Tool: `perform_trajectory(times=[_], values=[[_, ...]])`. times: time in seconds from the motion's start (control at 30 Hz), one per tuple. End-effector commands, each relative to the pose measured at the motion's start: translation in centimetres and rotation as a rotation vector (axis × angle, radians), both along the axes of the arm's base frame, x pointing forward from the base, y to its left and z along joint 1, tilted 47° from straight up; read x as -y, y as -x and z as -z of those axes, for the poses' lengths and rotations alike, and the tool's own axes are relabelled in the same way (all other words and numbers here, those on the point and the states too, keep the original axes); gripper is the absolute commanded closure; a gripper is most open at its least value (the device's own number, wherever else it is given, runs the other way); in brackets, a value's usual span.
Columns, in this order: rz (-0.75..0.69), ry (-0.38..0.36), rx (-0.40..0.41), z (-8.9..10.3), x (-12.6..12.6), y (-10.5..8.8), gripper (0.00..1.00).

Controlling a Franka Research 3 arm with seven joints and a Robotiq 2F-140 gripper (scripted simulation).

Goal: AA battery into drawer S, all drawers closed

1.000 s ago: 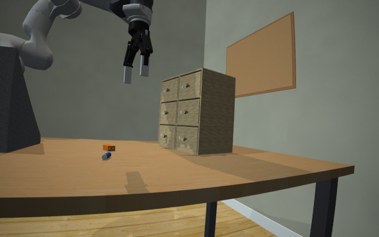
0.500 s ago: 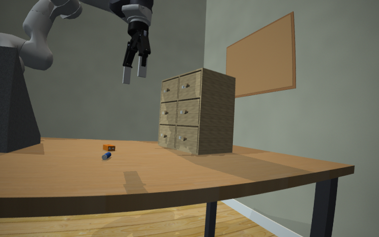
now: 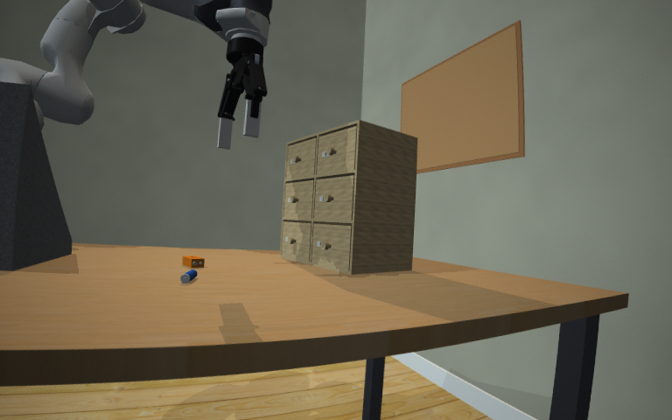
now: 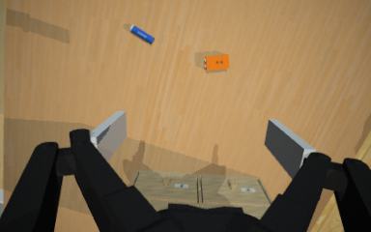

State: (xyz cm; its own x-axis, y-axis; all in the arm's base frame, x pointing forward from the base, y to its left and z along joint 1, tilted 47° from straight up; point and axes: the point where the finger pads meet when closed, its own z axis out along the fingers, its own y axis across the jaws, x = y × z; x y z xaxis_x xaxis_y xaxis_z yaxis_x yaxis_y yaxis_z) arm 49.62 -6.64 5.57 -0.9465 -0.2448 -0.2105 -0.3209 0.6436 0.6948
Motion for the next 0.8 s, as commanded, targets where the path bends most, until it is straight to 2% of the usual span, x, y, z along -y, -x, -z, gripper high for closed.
perform_trajectory(times=[0.0, 0.57, 0.77], values=[[0.000, 0.000, 0.000, 0.0, 0.0, 0.0, 0.00], [0.000, 0.000, 0.000, -0.1, -0.1, 0.0, 0.00], [0.001, 0.000, -0.001, -2.0, -1.9, 0.2, 0.00]])
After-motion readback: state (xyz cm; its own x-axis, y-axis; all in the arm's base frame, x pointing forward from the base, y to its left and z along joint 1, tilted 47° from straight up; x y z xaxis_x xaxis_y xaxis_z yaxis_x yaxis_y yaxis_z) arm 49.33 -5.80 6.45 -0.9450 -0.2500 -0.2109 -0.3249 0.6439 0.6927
